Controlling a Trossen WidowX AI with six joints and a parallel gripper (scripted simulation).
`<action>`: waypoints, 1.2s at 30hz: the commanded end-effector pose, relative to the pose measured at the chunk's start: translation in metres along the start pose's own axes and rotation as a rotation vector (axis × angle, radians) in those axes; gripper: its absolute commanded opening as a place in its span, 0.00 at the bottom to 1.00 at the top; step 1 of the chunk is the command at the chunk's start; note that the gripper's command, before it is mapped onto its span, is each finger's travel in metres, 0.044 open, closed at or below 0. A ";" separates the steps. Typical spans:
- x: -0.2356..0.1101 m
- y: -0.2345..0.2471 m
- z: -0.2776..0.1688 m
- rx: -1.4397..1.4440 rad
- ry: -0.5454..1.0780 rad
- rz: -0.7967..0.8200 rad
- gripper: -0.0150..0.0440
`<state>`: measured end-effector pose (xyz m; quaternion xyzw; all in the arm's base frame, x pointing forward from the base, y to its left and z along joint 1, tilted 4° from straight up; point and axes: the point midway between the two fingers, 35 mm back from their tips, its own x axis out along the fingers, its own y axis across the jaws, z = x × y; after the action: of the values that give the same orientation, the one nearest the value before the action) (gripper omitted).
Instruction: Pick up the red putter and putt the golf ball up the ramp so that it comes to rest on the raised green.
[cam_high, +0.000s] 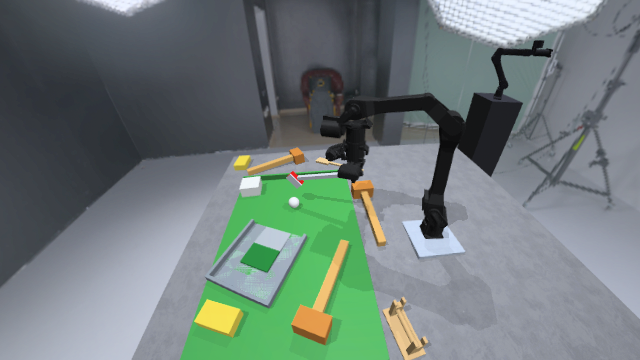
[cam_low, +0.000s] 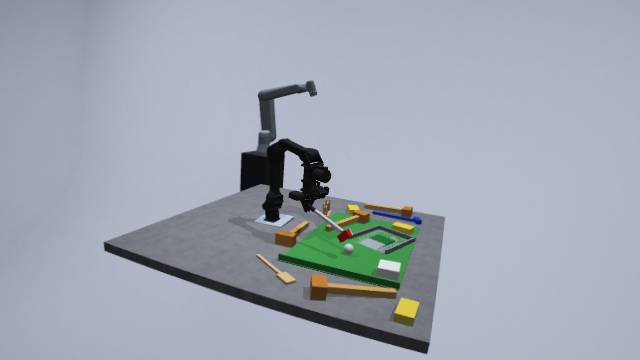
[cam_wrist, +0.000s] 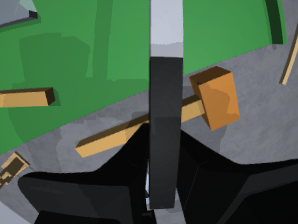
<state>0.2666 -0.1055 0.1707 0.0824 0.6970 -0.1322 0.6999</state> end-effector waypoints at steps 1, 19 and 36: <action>0.010 -0.001 0.001 0.007 -0.003 -0.004 0.25; 0.045 -0.001 0.001 0.007 -0.003 -0.004 0.25; 0.059 -0.001 -0.001 0.011 0.004 0.000 0.25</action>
<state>0.2652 -0.1099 0.1116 0.0863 0.6980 -0.1357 0.6978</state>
